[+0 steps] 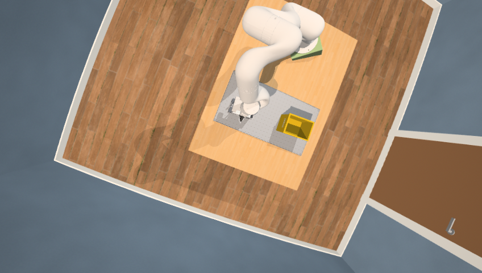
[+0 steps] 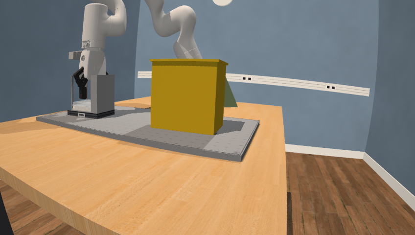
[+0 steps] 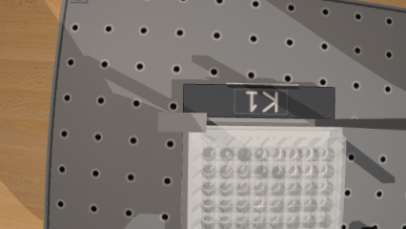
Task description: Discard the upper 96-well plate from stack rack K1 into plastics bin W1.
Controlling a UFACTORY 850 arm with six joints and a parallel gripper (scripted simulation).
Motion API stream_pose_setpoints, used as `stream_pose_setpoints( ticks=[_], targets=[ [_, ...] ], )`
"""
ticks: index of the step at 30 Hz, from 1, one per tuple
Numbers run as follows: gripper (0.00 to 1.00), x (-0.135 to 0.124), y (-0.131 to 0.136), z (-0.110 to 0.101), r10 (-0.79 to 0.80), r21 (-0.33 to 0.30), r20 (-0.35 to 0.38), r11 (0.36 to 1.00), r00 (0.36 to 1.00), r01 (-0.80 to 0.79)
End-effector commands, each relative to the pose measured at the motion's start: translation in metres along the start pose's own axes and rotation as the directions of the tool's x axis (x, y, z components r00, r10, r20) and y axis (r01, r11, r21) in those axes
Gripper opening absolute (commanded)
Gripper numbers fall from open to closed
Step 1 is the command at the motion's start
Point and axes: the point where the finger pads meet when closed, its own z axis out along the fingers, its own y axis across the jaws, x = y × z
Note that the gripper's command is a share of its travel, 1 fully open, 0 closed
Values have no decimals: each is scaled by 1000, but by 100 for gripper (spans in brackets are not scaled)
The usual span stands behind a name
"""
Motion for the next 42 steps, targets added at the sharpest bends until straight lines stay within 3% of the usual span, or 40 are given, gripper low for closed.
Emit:
stream_pose_setpoints(
  ticks=[1,42],
  targets=[
    [100,0,-1,0,0,2,0,1000,1000,0],
    [100,0,-1,20,0,1,0,1000,1000,0]
  ],
)
